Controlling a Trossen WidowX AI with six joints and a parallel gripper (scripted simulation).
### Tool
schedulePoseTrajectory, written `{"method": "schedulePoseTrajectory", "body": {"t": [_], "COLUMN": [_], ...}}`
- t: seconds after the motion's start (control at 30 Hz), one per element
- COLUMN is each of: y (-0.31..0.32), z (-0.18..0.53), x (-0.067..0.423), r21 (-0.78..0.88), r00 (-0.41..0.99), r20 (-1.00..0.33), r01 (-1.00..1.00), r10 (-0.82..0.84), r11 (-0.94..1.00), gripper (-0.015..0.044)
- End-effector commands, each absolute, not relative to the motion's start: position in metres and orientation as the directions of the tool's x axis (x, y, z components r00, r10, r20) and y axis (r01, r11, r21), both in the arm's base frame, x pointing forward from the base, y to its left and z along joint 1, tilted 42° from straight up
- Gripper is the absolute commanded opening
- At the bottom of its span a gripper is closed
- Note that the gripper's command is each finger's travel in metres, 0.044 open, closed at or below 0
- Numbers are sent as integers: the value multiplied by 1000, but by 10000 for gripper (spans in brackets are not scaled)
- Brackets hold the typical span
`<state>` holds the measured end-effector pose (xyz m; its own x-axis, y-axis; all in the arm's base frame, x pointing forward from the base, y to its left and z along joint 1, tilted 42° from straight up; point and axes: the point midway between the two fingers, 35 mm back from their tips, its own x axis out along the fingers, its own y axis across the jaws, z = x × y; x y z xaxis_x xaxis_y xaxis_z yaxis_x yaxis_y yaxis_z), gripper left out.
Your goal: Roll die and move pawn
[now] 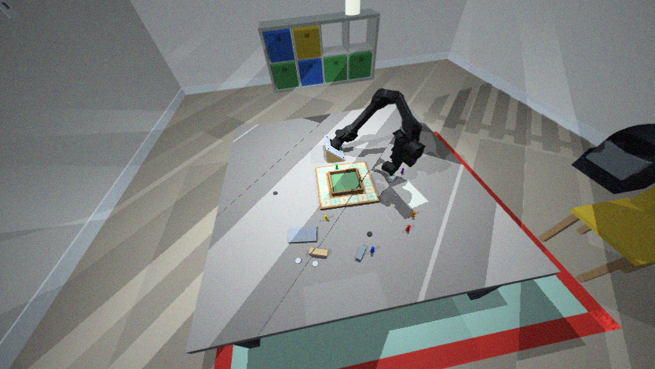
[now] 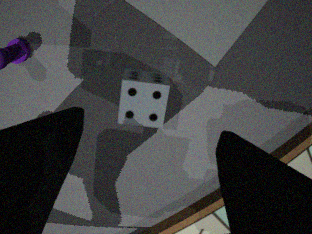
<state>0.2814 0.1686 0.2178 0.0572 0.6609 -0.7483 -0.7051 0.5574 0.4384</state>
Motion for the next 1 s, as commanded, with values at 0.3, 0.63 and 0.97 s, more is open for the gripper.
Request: {"method": "schedulePoseTrajectory", "body": {"t": [0.3, 0.63, 0.97], "y": [183, 191, 201], "z": [202, 193, 181], "x": [277, 278, 278], "r21": [450, 450, 451], "r00": [22, 22, 22], "r20": [-737, -737, -736], "r01": [-729, -729, -729], "r10": [675, 675, 676], "r11": [516, 516, 515], "gripper": [275, 275, 275]}}
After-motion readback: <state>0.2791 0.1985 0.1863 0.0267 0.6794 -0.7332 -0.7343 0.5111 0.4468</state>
